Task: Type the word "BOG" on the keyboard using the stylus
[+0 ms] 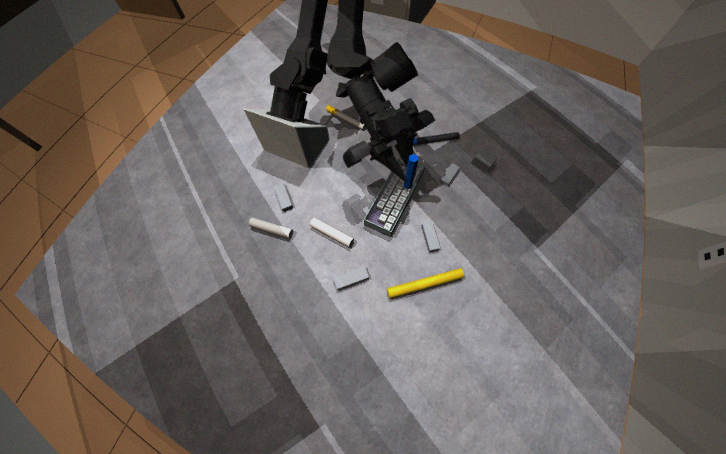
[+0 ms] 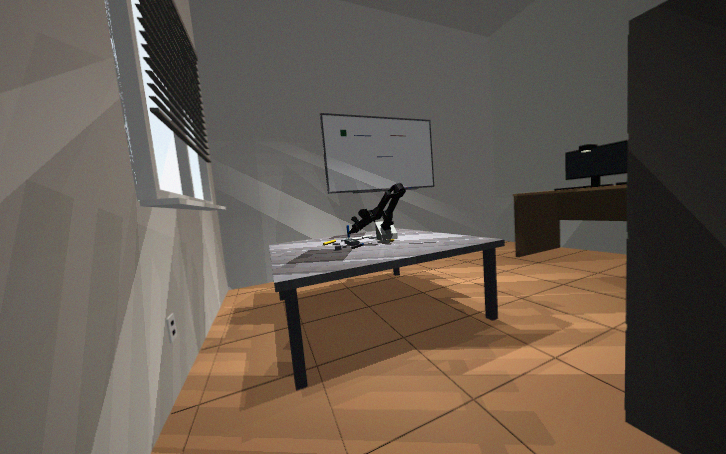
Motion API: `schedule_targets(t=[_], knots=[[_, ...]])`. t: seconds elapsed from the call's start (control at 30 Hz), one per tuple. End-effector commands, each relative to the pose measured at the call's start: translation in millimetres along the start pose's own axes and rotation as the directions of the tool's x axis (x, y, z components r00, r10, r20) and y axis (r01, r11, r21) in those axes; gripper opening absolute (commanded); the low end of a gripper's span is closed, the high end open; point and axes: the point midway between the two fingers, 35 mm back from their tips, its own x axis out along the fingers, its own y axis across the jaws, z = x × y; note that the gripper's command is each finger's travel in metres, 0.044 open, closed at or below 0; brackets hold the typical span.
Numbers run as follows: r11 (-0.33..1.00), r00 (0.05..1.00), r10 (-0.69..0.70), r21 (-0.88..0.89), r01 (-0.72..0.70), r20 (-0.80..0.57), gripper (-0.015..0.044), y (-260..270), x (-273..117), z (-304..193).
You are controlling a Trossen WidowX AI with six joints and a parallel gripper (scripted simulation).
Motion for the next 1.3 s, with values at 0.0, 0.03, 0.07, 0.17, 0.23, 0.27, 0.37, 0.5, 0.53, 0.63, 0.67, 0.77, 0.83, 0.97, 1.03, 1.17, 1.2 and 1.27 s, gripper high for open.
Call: schedule_targets(t=[0.0,0.03,0.07,0.17,0.23,0.27,0.37,0.5,0.53,0.63,0.67,0.77,0.83,0.97,1.03,1.17,1.2,1.27], knots=[[1.000,1.000,-0.005,0.003,0.005,0.001,0.0081,-1,1,-2],[1.000,1.000,-0.005,0.003,0.005,0.001,0.0081,-1,1,-3],[1.000,1.000,-0.005,0.003,0.005,0.001,0.0081,-1,1,-3],[1.000,1.000,-0.005,0.003,0.005,0.001,0.0081,-1,2,-4],[1.000,1.000,-0.005,0.003,0.005,0.001,0.0081,-1,3,-5],[1.000,1.000,-0.005,0.003,0.005,0.001,0.0081,-1,3,-5],[1.000,1.000,-0.005,0.004,0.005,0.001,0.0081,-1,3,-6],[1.000,1.000,-0.005,0.004,0.005,0.001,0.0081,-1,4,-8],[1.000,1.000,-0.005,0.004,0.005,0.001,0.0081,-1,4,-8],[1.000,1.000,-0.005,0.004,0.005,0.001,0.0081,-1,4,-7],[1.000,1.000,-0.005,0.004,0.005,0.001,0.0081,-1,4,-7],[1.000,1.000,-0.005,0.004,0.005,0.001,0.0081,-1,4,-7],[1.000,1.000,-0.005,0.004,0.005,0.001,0.0081,-1,4,-7],[1.000,1.000,-0.005,0.003,0.005,0.001,0.0081,-1,2,-3],[1.000,1.000,-0.005,0.003,0.005,0.001,0.0081,-1,0,2],[1.000,1.000,-0.006,0.003,0.006,0.001,0.0081,-1,-5,12],[1.000,1.000,-0.006,0.003,0.006,0.001,0.0081,-1,-7,14],[1.000,1.000,-0.005,0.002,0.005,0.002,0.0081,-1,-10,19]])
